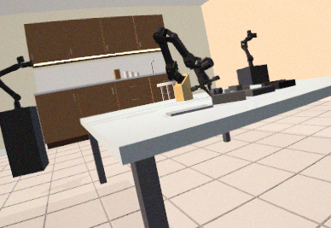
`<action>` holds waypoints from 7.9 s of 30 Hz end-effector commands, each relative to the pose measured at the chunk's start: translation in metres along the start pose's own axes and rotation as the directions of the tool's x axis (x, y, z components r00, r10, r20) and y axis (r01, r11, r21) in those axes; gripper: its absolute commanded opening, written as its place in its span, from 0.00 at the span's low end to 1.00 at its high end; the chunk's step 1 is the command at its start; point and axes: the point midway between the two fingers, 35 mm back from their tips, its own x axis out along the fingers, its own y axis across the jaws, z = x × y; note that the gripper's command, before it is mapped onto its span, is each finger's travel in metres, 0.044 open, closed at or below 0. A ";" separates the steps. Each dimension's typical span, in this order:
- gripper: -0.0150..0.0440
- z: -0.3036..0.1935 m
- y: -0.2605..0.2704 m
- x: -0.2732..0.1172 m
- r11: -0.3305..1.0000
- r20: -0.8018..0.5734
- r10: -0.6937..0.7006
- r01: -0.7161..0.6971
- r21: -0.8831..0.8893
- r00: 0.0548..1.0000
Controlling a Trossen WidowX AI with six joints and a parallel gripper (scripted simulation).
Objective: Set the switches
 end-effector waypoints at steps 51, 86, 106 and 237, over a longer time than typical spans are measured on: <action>0.25 -0.002 -0.005 -0.045 0.999 0.015 -0.029 0.029 0.015 0.999; 0.25 0.000 0.005 -0.018 0.999 0.015 -0.033 0.033 0.027 0.999; 0.25 0.000 0.008 -0.005 0.999 0.010 -0.031 0.031 0.028 0.999; 0.25 -0.001 -0.005 -0.057 0.999 0.012 -0.034 0.034 0.029 0.999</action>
